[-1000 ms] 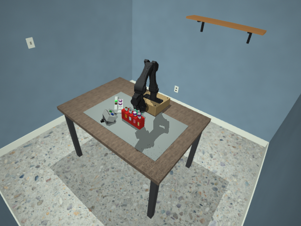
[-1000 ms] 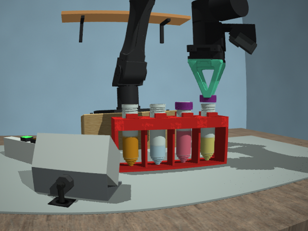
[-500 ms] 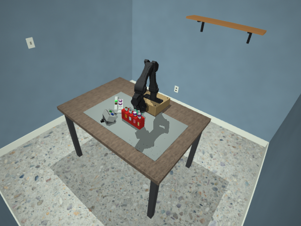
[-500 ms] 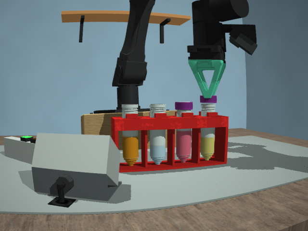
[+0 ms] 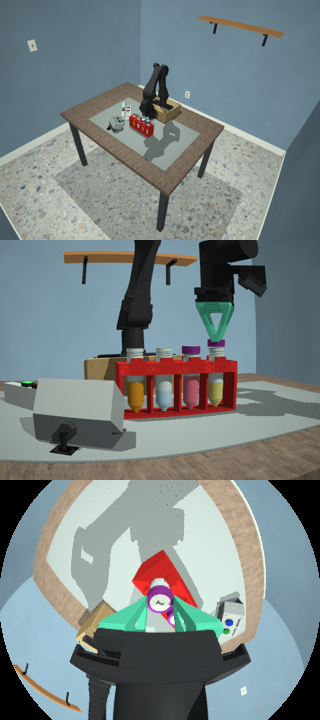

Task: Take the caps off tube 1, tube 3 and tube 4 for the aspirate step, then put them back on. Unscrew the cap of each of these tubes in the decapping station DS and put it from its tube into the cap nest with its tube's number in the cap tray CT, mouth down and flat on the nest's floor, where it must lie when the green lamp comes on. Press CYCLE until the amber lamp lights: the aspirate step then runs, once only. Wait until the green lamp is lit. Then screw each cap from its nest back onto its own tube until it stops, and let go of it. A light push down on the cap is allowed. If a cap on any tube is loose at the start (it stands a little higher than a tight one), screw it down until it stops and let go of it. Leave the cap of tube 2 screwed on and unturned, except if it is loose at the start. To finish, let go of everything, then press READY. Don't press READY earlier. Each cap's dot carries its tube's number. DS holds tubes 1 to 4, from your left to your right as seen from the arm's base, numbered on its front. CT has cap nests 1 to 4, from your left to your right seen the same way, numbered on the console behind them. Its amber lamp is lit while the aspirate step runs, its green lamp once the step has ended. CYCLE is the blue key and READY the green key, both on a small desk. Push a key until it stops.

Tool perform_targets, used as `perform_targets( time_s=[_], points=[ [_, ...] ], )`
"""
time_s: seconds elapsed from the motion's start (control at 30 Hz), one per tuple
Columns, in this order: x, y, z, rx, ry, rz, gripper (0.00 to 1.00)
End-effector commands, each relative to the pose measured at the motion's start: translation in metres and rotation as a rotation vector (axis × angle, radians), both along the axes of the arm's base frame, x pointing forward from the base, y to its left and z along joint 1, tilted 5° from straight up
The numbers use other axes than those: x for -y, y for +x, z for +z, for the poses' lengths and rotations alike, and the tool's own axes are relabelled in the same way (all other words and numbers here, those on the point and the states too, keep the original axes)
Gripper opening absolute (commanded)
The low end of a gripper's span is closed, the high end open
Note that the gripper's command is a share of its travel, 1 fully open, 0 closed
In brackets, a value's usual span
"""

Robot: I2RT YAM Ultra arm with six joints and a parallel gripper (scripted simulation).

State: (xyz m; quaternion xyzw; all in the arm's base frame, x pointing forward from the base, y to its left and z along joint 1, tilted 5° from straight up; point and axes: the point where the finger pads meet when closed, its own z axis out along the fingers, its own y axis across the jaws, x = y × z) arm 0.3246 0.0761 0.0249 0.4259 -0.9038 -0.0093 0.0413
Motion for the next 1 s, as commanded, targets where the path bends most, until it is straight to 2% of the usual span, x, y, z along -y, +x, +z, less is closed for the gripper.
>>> perform_targets(
  time_s=[0.0, 0.97],
  points=[
    [-0.0012, 0.0018, 0.0031, 0.012, 0.005, -0.001, 0.00],
    [-0.0019, 0.0014, -0.0040, 0.012, 0.005, -0.001, 0.00]
  ],
)
